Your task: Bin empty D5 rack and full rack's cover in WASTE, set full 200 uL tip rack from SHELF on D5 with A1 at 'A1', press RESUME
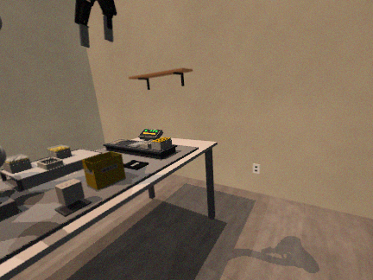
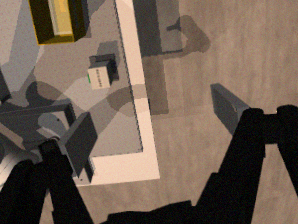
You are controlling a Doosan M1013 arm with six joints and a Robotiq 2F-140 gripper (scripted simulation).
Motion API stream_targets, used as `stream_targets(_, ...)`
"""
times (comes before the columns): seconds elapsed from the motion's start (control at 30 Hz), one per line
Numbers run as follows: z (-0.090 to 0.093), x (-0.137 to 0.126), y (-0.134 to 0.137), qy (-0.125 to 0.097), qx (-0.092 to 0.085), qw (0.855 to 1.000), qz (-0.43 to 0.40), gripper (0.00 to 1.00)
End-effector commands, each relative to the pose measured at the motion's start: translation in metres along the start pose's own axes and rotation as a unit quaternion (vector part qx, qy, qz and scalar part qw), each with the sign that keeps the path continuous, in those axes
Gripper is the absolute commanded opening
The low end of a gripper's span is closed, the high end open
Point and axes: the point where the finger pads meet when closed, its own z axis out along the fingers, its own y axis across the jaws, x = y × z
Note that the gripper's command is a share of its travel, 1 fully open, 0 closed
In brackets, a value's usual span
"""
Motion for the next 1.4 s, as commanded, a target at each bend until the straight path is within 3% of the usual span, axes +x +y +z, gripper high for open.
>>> stream_targets(0.0,0.004,0.007,-0.007,0.019,-0.002,1.0,0.012,0.77)
stream_targets(0.03,0.004,0.007,-0.007,0.019,-0.002,1.0,0.012,0.77)
stream_targets(0.23,0.016,0.027,-0.027,0.069,-0.008,0.997,0.044,0.77)
stream_targets(1.37,0.076,0.124,-0.124,0.069,-0.008,0.997,0.044,0.77)
